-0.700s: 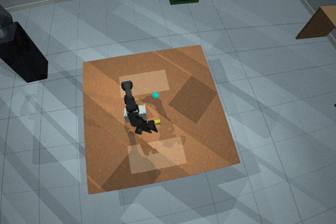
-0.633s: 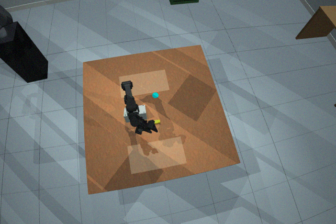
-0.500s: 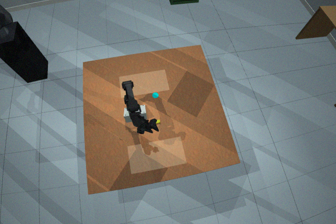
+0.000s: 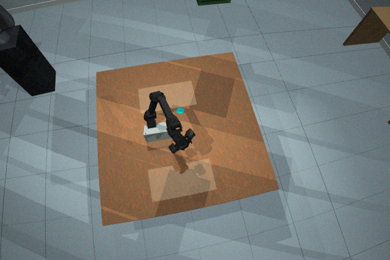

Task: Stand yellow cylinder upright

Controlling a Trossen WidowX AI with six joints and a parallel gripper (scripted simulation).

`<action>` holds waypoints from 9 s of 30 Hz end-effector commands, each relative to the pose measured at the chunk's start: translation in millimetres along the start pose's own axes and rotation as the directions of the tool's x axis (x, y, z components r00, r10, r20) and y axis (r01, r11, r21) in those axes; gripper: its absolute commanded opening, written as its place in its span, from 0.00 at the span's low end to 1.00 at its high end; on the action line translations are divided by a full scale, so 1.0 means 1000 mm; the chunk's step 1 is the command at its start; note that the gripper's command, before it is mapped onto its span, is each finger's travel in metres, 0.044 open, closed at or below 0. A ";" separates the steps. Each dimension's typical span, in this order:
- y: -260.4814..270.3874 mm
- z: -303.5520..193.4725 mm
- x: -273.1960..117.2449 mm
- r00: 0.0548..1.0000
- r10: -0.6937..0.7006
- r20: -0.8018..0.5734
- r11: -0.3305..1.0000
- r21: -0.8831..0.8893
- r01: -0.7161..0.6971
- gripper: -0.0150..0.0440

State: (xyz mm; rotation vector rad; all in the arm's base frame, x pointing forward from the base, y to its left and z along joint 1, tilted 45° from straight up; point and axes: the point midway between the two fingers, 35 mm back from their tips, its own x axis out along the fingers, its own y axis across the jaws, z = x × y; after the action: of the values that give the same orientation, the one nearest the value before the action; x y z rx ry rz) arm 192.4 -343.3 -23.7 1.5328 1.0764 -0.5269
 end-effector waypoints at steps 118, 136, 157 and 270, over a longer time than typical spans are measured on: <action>0.036 -0.146 0.066 0.853 -0.283 -0.439 0.481 -0.834 -0.270 0.43; 0.081 -0.182 0.049 0.857 -0.284 -0.430 0.540 -0.810 -0.228 0.43; 0.123 -0.233 0.028 0.859 -0.279 -0.429 0.606 -0.772 -0.189 0.43; 0.127 -0.366 -0.001 0.908 -0.413 -0.077 0.534 -0.828 0.173 0.43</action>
State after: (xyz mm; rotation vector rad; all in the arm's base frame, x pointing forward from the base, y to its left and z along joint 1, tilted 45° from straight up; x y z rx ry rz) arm 219.6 6.0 141.8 0.6037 1.5403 0.0273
